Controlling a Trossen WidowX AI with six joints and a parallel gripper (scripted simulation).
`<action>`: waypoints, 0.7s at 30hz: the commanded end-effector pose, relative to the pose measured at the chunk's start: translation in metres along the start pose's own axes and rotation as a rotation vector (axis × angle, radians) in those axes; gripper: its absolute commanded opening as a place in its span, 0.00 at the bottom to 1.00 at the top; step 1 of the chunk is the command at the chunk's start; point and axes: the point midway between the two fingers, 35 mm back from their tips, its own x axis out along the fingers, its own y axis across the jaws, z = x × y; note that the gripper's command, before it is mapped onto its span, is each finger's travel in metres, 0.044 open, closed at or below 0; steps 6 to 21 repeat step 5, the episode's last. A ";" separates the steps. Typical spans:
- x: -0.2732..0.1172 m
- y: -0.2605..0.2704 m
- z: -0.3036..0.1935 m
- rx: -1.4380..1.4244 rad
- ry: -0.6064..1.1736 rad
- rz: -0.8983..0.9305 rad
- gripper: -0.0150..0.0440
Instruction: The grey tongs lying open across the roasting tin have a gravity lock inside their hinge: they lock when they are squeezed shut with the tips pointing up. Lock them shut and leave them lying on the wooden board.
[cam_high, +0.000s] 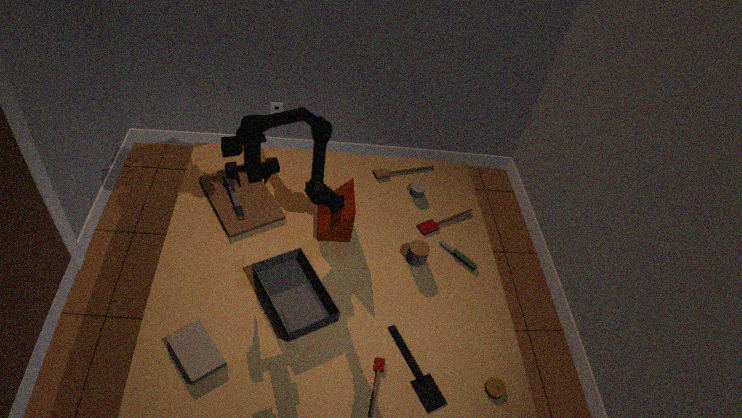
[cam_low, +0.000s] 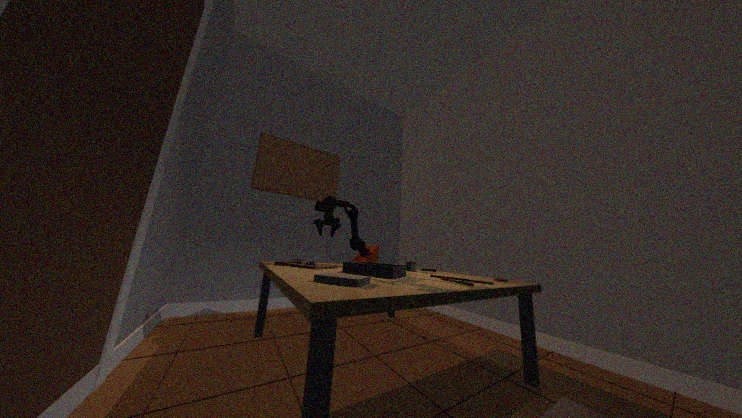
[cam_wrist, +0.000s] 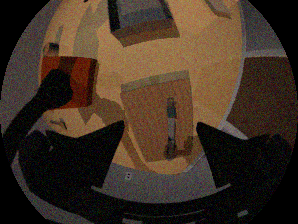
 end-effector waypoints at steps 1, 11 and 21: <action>-0.002 0.000 -0.001 0.003 0.003 -0.002 1.00; -0.002 0.000 -0.001 0.003 0.003 -0.002 1.00; -0.002 0.000 -0.001 0.003 0.003 -0.002 1.00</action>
